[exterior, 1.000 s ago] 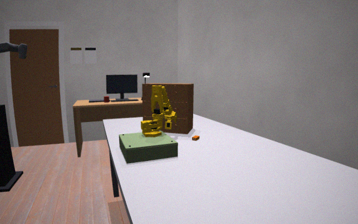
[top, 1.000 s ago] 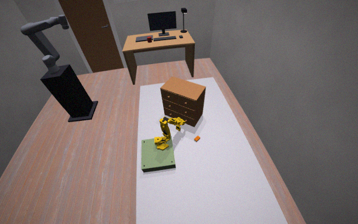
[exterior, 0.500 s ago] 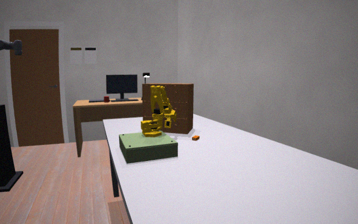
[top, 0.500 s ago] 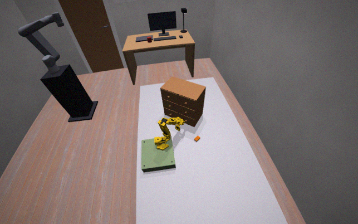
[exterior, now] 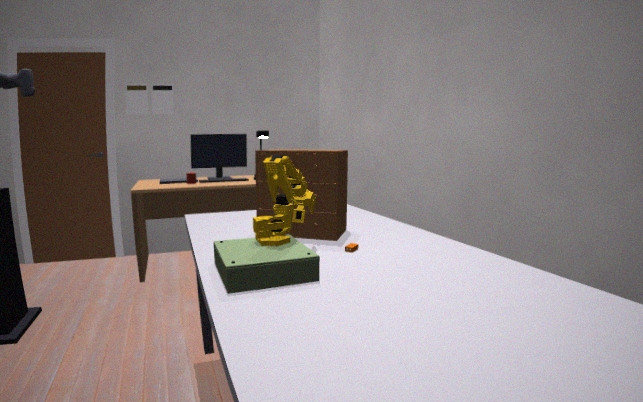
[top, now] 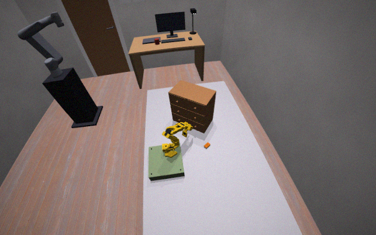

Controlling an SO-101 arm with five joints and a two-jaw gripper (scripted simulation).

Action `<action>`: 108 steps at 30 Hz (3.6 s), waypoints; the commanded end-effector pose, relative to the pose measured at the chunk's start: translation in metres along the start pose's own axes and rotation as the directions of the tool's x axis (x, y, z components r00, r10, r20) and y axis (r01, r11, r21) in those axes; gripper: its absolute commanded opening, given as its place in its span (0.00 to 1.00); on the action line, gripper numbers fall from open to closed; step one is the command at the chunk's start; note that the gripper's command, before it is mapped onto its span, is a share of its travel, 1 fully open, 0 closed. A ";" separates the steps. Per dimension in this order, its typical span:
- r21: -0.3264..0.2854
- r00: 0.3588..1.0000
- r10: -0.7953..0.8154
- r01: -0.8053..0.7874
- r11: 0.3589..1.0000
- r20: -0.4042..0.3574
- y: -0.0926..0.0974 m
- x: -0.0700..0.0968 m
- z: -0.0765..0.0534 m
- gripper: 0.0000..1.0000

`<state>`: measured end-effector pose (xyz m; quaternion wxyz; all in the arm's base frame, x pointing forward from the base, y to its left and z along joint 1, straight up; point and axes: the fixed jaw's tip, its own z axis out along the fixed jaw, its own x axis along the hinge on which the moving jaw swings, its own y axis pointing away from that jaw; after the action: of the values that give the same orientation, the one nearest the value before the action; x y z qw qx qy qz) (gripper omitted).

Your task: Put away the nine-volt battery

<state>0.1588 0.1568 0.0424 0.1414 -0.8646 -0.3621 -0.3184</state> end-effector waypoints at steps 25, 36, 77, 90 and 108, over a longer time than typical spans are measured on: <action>0.006 0.983 0.007 -0.008 1.000 0.184 -0.002 -0.041 -0.061 0.21; 0.006 0.982 0.007 -0.008 1.000 0.189 -0.002 -0.043 -0.062 0.21; -0.060 0.928 0.328 -0.322 0.945 0.179 -0.001 -0.045 -0.063 0.21; -0.111 0.805 0.573 -0.562 0.819 0.153 0.000 -0.047 -0.063 0.21; -0.165 0.522 0.848 -0.832 0.530 0.092 -0.001 -0.049 -0.064 0.21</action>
<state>0.1050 0.1037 0.0621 0.2053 -0.9616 0.0663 -0.1697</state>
